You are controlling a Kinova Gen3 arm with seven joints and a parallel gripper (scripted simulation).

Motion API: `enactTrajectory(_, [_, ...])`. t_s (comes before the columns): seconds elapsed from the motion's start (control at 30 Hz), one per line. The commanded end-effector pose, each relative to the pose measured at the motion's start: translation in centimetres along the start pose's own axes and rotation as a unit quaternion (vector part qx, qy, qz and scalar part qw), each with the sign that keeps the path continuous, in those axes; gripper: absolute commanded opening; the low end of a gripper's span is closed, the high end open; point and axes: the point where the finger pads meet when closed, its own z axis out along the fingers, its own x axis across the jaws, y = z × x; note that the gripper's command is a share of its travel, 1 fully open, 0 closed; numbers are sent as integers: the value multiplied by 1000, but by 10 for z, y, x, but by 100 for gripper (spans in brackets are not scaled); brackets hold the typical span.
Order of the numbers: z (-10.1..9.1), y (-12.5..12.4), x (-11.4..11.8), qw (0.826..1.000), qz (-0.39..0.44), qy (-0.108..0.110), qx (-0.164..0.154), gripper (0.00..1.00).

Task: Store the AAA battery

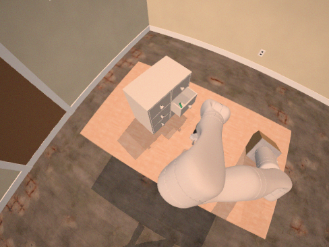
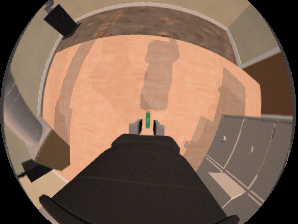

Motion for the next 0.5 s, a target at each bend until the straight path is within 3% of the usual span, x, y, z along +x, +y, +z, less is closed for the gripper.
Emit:
enactTrajectory(0.0, [1, 0, -1, 1000, 1, -1, 0, 54])
enactTrajectory(0.47, [22, 0, -1, 1000, 1, -1, 0, 54])
